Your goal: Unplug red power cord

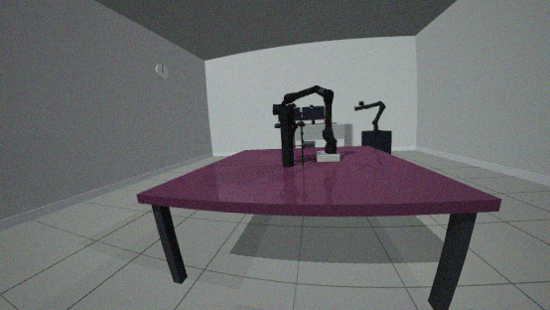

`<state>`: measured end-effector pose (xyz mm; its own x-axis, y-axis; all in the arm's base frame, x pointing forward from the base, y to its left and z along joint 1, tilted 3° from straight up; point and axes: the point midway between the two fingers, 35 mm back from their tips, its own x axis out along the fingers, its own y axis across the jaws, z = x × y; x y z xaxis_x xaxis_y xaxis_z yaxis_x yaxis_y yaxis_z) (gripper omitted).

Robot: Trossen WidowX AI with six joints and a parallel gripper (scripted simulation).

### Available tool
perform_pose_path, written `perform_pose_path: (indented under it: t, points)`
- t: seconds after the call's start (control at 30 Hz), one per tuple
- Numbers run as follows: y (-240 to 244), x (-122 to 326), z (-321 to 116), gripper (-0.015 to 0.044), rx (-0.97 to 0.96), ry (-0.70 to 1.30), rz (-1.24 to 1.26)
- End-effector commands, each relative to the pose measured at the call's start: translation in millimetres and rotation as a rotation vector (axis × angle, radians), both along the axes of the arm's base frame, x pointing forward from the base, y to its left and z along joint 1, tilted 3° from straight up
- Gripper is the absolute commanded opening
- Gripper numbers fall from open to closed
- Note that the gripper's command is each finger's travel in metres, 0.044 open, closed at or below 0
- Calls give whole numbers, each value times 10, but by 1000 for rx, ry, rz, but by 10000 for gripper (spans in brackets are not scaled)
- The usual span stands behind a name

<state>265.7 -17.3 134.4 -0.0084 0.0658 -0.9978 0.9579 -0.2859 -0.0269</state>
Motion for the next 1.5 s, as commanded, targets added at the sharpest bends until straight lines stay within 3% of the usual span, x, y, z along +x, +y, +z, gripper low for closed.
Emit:
perform_pose_path:
  t: [0.0,0.37,0.77,0.93,1.07,1.47]
  points:
    - [-266,-76,20,0,-71,12,-26]
    - [-436,-145,33,0,-73,13,-27]
    - [-360,-133,-2,315,-71,14,-30]
    - [-633,-203,59,440,-74,14,-30]
    - [-918,-314,124,440,-77,15,-30]
    - [-933,-321,127,440,-77,15,-30]
